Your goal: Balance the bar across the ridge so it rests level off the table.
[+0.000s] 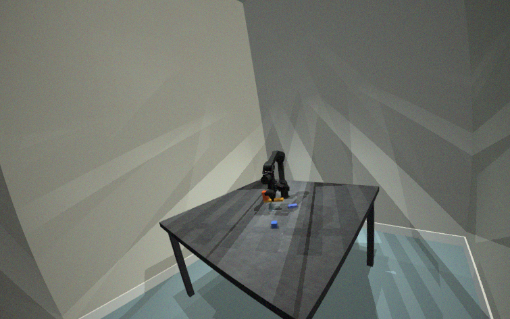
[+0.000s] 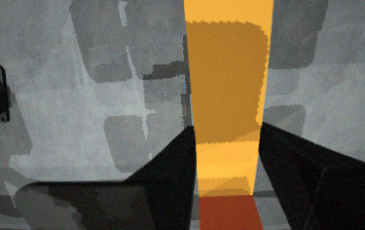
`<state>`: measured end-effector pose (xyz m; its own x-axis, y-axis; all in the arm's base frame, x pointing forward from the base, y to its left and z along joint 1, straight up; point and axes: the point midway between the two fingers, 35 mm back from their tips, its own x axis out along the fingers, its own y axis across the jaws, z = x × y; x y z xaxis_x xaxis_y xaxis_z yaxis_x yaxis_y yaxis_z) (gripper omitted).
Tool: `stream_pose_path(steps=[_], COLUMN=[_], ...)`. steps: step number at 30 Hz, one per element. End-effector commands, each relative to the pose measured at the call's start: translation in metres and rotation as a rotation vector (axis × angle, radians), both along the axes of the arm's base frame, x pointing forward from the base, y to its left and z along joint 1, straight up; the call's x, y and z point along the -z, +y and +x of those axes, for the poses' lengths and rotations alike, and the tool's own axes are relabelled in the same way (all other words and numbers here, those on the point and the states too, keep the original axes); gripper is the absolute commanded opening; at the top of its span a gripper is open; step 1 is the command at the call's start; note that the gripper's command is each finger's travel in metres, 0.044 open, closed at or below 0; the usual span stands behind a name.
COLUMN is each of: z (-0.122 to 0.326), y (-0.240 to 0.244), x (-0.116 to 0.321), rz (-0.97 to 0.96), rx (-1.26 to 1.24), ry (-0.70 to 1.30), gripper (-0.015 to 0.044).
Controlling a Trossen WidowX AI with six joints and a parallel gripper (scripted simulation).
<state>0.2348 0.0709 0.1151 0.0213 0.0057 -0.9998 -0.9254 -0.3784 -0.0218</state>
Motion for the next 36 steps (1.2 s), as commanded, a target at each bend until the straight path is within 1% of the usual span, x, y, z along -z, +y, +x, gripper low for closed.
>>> stream_pose_path(steps=[1,36], z=[0.0000,-0.0001], y=[0.0000,-0.0001], x=[0.0007,0.0036], rz=[0.001,0.001], rx=[0.003,0.003], ry=[0.000,0.000], gripper=[0.0000,0.0000])
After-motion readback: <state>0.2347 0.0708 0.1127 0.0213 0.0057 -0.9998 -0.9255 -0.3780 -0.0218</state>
